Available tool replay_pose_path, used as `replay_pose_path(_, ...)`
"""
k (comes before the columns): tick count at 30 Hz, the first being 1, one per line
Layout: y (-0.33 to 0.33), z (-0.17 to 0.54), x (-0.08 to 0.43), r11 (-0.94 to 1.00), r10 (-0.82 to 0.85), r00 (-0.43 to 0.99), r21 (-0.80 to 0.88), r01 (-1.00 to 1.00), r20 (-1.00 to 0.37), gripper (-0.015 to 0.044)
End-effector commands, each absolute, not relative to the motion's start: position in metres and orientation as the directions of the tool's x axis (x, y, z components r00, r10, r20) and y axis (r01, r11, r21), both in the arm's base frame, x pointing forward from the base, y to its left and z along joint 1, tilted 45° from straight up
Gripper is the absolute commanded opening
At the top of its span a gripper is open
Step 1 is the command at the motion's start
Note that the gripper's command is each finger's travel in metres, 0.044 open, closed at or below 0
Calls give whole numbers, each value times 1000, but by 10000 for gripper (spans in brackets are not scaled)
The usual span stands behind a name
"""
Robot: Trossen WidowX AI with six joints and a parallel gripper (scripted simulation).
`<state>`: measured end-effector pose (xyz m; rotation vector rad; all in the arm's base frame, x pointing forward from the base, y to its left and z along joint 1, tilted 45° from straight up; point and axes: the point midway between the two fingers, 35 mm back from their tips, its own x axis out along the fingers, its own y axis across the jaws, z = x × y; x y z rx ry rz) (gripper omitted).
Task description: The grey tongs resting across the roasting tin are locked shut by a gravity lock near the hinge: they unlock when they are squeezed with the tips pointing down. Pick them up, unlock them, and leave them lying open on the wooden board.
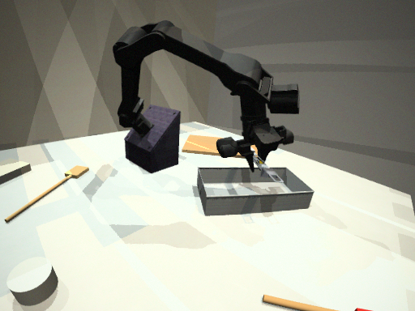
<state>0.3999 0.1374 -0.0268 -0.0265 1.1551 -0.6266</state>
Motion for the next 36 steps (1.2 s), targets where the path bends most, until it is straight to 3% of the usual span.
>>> replay_pose_path(1,141,-25,401,804,-520,239,-376,460,-820,-150)
replay_pose_path(16,140,-19,403,699,-666,181,-520,490,-724,-150)
replay_pose_path(27,137,-21,402,696,-669,171,-529,486,-723,-150)
replay_pose_path(36,190,-48,377,743,-652,173,-578,337,-738,-150)
